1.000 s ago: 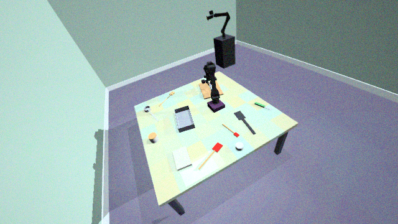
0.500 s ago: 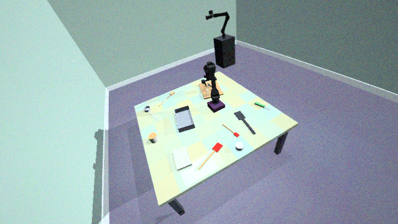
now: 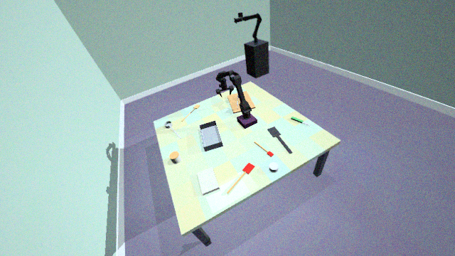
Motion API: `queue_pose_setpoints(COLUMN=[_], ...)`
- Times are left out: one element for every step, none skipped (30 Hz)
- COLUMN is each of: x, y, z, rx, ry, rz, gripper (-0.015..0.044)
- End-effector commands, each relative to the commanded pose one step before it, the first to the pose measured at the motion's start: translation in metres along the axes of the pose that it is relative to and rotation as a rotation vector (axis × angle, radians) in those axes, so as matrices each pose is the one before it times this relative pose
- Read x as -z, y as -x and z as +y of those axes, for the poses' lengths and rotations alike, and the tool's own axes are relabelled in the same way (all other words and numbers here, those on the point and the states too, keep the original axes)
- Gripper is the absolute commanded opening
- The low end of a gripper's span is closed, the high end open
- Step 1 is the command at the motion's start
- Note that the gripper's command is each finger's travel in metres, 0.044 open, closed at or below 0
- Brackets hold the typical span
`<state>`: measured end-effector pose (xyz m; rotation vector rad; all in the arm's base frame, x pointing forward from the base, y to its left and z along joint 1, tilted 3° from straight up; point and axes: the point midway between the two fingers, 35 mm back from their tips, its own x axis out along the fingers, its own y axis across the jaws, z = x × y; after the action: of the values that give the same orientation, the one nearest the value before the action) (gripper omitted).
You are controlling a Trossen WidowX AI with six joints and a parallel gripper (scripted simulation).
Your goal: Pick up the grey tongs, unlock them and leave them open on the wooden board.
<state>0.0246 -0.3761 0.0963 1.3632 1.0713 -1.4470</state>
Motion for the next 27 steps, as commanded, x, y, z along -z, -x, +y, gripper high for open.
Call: queue_pose_setpoints(x=[0.00116, 0.00000, 0.00005, 0.00013, 0.00033, 0.00052, 0.00082, 0.00120, 0.00105, 0.00039, 0.00000, 0.00000, 0.00000, 0.00000, 0.00000, 0.00000, 0.00000, 0.00000, 0.00000, 0.00000, 0.00000, 0.00000, 0.00000, 0.00000, 0.00000, 0.00000, 0.00000], y=[0.00049, 0.00000, 0.00282, 0.00476, 0.00715, 0.00768, 0.00886, 0.00990, 0.00716, 0.00245, 0.00000, 0.00000, 0.00000, 0.00000, 0.00000, 0.00000, 0.00000, 0.00000, 0.00000, 0.00000, 0.00000, 0.00000, 0.00000, 0.00000, 0.00000, 0.00000, 0.00000], z=[0.00382, 0.00000, -0.00007, -0.00015, -0.00027, -0.00036, -0.00050, -0.00067, -0.00055, -0.00020, 0.00000, 0.00000, 0.00000, 0.00000, 0.00000, 0.00000, 0.00000, 0.00000, 0.00000, 0.00000, 0.00000, 0.00000, 0.00000, 0.00000, 0.00000, 0.00000, 0.00000], rx=[0.00701, 0.00000, -0.00032, -0.00053, -0.00079, -0.00084, -0.00095, -0.00105, -0.00075, -0.00025, 0.00000, 0.00000, 0.00000, 0.00000, 0.00000, 0.00000, 0.00000, 0.00000, 0.00000, 0.00000, 0.00000, 0.00000, 0.00000, 0.00000, 0.00000, 0.00000, 0.00000], ry=[-0.0249, 0.0000, 0.0010, 0.0018, 0.0027, 0.0028, 0.0033, 0.0037, 0.0027, 0.0009, 0.0000, 0.0000, 0.0000, 0.0000, 0.0000, 0.0000, 0.0000, 0.0000, 0.0000, 0.0000, 0.0000, 0.0000, 0.0000, 0.0000, 0.0000, 0.0000, 0.0000], rz=[0.01529, 0.00000, -0.00064, -0.00107, -0.00160, -0.00170, -0.00194, -0.00214, -0.00153, -0.00052, 0.00000, 0.00000, 0.00000, 0.00000, 0.00000, 0.00000, 0.00000, 0.00000, 0.00000, 0.00000, 0.00000, 0.00000, 0.00000, 0.00000, 0.00000, 0.00000, 0.00000], gripper=[0.0440, 0.0440, 0.0440, 0.0440, 0.0440, 0.0440, 0.0440, 0.0440, 0.0440, 0.0440, 0.0440, 0.0440, 0.0440, 0.0440, 0.0440, 0.0440, 0.0440, 0.0440, 0.0440, 0.0440, 0.0440, 0.0440, 0.0440, 0.0440, 0.0440, 0.0440, 0.0440])
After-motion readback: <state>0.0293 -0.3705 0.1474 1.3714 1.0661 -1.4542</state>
